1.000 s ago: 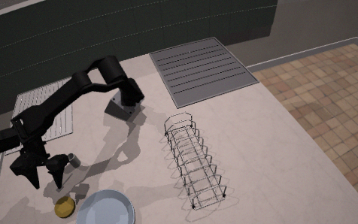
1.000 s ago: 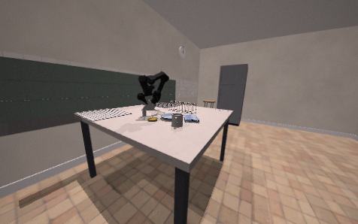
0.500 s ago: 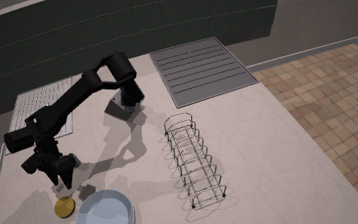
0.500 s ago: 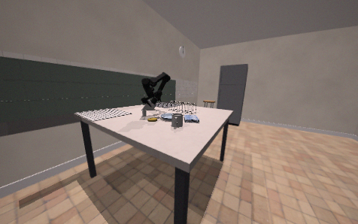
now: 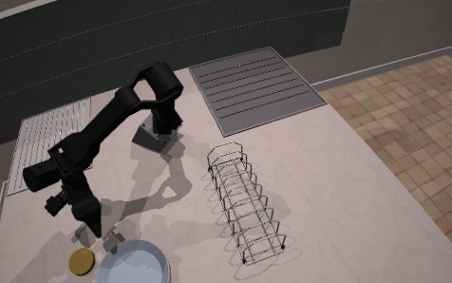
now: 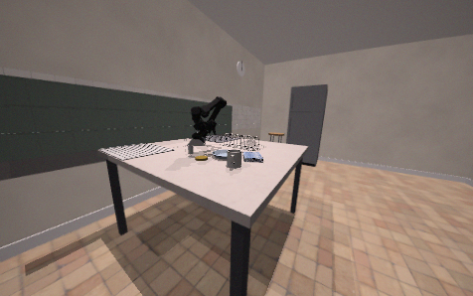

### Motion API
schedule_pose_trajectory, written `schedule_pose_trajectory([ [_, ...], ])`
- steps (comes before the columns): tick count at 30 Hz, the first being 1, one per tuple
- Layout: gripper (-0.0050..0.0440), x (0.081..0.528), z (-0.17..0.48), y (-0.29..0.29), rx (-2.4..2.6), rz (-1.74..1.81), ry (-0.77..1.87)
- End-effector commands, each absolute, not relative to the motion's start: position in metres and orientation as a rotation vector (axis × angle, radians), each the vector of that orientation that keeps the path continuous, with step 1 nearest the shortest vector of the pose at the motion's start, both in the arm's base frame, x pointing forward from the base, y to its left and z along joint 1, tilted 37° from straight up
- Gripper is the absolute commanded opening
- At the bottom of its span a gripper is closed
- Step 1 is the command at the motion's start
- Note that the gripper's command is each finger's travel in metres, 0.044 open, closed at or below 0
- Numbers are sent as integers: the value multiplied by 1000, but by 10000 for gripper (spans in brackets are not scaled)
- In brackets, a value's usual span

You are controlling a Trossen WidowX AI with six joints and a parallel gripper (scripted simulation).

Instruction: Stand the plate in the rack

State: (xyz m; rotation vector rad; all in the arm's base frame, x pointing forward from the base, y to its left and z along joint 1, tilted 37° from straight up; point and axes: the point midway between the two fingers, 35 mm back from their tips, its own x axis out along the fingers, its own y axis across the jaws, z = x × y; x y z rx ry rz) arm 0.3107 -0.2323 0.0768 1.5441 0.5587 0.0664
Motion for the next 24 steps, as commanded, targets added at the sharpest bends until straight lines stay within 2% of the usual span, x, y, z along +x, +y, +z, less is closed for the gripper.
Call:
schedule_pose_trajectory([
  [1, 440, 307, 79, -216, 1676, 50, 548],
  [14, 440, 302, 79, -198, 1853, 36, 575],
  [24, 199, 308, 67, -193, 1852, 33, 578],
])
